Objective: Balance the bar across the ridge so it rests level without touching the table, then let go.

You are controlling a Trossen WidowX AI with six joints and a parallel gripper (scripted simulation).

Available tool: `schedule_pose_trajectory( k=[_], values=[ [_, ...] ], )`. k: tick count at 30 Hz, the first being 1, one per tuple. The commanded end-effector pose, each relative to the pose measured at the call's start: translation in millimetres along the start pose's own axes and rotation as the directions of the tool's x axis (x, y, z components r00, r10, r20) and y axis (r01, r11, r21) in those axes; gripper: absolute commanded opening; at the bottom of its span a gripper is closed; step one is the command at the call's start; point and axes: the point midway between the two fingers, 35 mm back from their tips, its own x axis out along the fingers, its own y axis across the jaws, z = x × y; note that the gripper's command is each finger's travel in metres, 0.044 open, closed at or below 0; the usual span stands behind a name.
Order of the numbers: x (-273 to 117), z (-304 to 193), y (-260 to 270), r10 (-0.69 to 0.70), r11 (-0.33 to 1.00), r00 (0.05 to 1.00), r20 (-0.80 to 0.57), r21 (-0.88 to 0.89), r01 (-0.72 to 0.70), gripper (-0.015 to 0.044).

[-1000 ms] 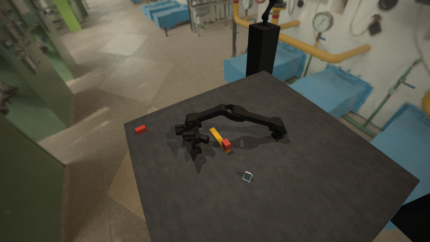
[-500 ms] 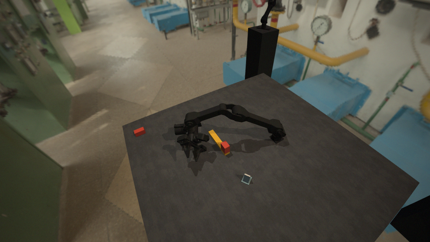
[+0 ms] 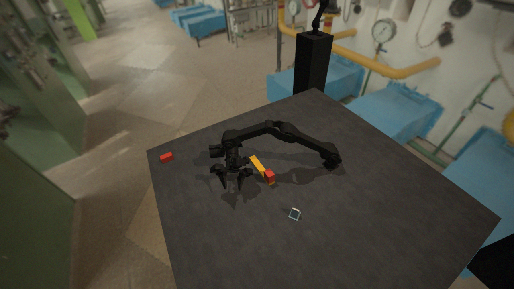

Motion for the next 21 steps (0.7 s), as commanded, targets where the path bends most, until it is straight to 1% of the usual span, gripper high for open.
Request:
schedule_pose_trajectory(
  k=[1, 11, 21],
  values=[
    [-2, 5, 2, 0.024, 0.995, 0.999, -0.028, 0.095, -0.022, 0.0315],
    [-8, 10, 9, 0.093, 0.924, 0.989, -0.111, 0.38, -0.044, 0.0315],
    [-16, 15, 17, 0.16, 0.776, 0.968, -0.193, 0.63, -0.002, 0.0315]
  ],
)
